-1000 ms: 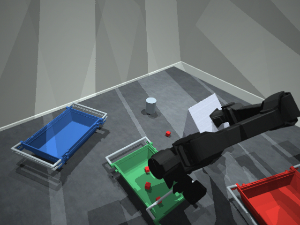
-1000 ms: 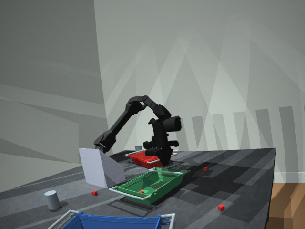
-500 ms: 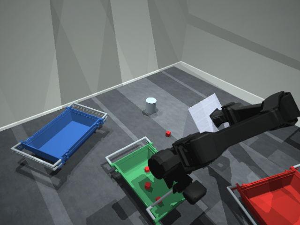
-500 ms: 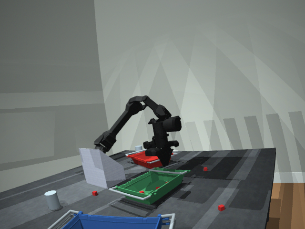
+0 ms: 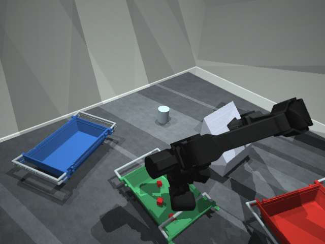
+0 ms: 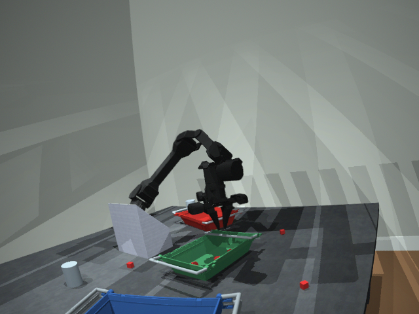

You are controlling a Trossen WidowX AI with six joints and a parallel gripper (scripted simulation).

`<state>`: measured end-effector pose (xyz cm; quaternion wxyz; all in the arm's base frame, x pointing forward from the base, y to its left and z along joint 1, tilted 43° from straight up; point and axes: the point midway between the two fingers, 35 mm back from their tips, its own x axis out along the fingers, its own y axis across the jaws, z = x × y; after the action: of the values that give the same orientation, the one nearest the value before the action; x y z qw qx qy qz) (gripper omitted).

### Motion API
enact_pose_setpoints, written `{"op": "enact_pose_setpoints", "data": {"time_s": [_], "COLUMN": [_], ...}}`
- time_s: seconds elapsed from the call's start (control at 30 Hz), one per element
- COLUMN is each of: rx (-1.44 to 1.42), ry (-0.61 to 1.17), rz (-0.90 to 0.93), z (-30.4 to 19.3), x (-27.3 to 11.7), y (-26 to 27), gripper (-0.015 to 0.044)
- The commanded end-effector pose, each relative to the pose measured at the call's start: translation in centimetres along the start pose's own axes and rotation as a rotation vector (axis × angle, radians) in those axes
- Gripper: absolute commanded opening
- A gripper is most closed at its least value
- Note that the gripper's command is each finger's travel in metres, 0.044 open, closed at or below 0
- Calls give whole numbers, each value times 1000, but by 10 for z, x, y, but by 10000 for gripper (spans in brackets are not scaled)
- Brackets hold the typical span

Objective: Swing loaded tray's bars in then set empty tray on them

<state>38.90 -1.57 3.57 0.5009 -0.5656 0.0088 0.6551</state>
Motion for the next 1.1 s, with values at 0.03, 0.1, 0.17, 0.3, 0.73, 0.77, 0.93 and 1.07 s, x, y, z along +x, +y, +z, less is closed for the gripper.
{"op": "enact_pose_setpoints", "data": {"time_s": [0.03, 0.1, 0.17, 0.3, 0.73, 0.77, 0.93, 1.07], "rx": [824, 958, 1085, 1345, 2243, 2311, 2567, 2567], "ry": [18, 18, 18, 18, 1, -2, -11, -11], "rz": [12, 13, 14, 15, 31, 33, 45, 45], "z": [-51, -58, -64, -76, -105, -107, -112, -112], "x": [-2, -2, -1, -1, 2, 3, 5, 5], "y": [56, 66, 76, 97, 168, 173, 194, 194], "gripper": [85, 85, 85, 85, 85, 85, 85, 85]}}
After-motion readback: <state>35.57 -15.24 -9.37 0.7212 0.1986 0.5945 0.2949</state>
